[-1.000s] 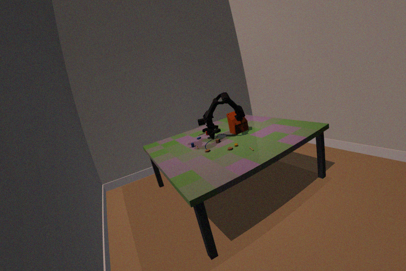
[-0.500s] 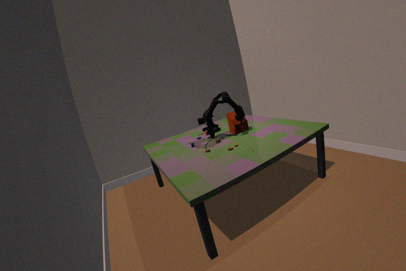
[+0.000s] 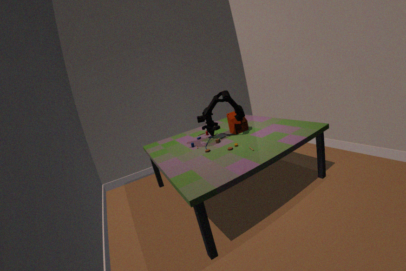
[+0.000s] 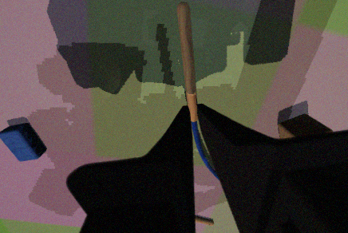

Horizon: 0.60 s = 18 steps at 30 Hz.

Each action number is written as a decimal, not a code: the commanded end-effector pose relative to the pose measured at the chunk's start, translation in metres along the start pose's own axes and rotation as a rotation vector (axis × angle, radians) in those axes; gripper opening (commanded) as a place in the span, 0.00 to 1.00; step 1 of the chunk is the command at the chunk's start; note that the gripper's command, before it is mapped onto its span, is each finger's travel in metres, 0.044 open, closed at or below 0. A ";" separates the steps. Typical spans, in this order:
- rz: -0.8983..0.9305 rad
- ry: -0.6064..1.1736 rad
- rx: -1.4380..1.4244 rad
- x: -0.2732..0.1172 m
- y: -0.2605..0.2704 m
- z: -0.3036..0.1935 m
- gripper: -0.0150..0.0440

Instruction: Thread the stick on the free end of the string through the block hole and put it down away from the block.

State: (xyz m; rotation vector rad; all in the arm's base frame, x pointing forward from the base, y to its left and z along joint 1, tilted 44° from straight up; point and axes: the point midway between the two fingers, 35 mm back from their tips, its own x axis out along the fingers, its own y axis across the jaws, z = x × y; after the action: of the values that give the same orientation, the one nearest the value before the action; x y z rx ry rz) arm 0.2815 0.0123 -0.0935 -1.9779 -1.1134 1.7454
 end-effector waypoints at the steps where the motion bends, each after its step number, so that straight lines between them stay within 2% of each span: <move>1: 0.015 0.008 -0.014 -0.009 0.002 -0.004 0.25; 18: 0.014 0.008 -0.014 -0.032 0.001 -0.003 0.25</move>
State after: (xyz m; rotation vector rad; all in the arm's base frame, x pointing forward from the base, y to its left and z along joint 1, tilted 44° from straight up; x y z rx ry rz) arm 0.2813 -0.0036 -0.0765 -1.9775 -1.1145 1.7441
